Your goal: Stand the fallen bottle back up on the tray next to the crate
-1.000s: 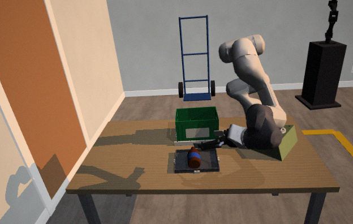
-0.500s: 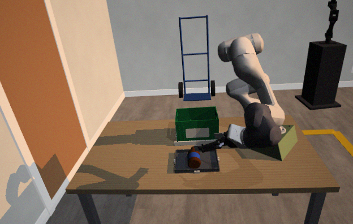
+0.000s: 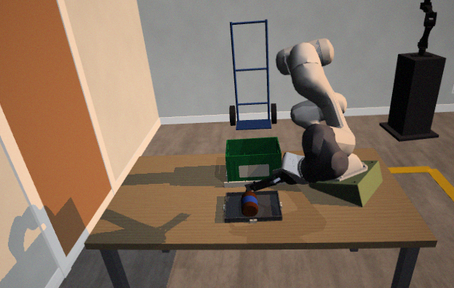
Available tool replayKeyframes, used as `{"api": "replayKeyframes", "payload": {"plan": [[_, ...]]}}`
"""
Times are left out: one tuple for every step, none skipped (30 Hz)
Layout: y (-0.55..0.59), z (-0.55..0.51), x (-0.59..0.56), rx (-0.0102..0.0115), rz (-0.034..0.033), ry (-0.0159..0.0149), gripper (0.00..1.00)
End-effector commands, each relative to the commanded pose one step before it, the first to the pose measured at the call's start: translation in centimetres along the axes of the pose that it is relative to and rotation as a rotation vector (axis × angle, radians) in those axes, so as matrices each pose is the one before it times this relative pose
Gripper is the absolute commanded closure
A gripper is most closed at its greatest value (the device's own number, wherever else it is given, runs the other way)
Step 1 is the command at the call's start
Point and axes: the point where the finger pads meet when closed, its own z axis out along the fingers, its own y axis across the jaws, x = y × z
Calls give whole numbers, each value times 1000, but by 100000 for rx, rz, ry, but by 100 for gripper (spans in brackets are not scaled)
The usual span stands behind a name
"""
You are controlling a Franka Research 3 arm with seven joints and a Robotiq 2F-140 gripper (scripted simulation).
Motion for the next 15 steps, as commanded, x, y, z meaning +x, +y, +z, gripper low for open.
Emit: {"api": "replayKeyframes", "payload": {"plan": [[-260,867,480,-2254,3208,-5255,0],[0,0,0,0,0,0,0],[0,0,0,0,0,0,0],[0,0,0,0,0,0,0],[0,0,0,0,0,0,0],[0,0,0,0,0,0,0],[0,0,0,0,0,0,0],[0,0,0,0,0,0,0],[0,0,0,0,0,0,0],[0,0,0,0,0,0,0],[0,0,0,0,0,0,0],[0,0,0,0,0,0,0],[133,1372,856,-3550,3472,-6664,0],[0,0,0,0,0,0,0],[0,0,0,0,0,0,0]]}}
